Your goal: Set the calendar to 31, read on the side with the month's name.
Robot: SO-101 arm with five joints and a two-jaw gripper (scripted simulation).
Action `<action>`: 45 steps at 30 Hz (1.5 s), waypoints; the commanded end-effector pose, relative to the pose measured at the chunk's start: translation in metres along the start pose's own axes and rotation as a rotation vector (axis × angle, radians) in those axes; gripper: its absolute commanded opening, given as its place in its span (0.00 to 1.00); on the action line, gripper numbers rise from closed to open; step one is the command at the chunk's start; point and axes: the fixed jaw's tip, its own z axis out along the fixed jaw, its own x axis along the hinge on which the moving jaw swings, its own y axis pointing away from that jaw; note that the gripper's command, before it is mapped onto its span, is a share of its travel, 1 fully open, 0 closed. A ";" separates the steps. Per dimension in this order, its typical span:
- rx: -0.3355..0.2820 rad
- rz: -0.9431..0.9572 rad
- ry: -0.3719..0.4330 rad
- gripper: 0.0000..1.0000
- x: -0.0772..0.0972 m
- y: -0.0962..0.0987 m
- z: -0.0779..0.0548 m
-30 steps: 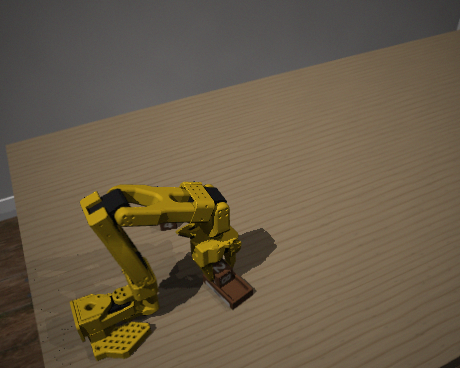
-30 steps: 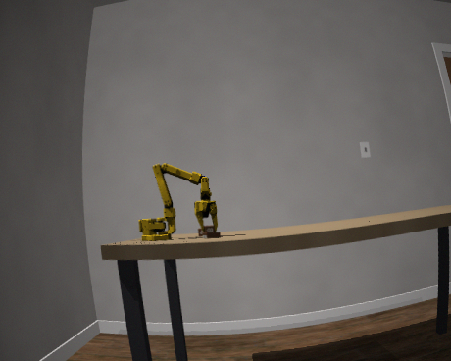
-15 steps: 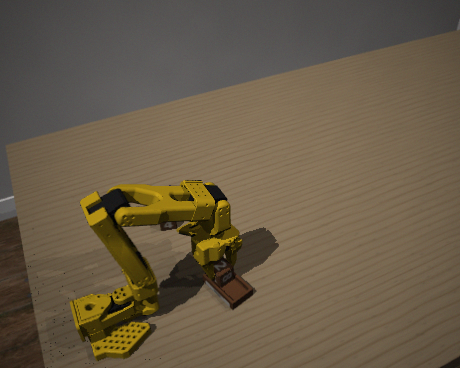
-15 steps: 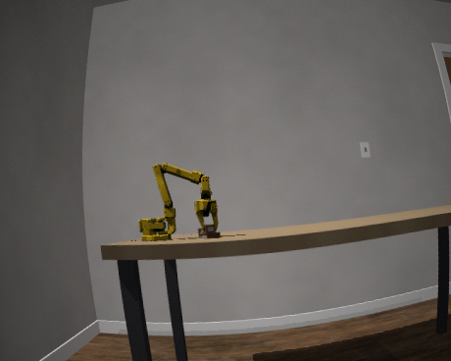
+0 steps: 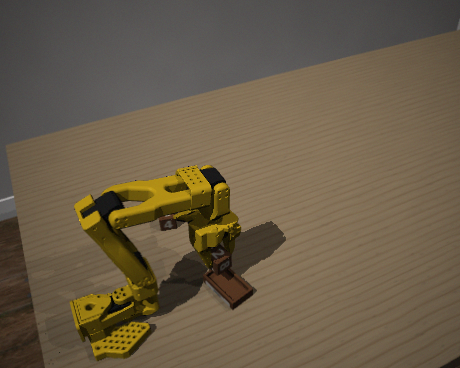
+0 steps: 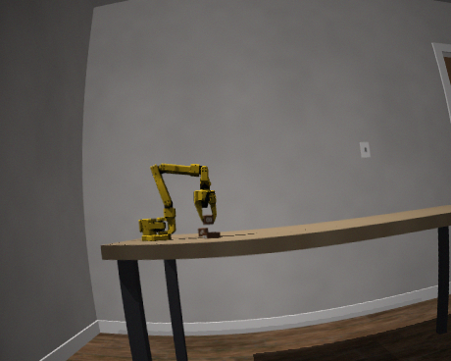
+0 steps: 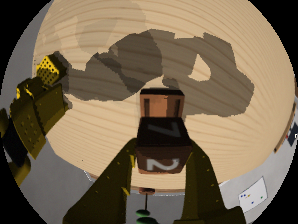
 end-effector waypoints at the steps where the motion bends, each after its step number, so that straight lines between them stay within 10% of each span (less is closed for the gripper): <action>1: 0.058 -0.002 0.009 0.00 0.002 -0.004 -0.017; 31: 0.058 0.009 0.009 0.00 0.004 -0.003 -0.020; 45: 0.058 0.268 0.006 0.00 0.046 -0.005 -0.018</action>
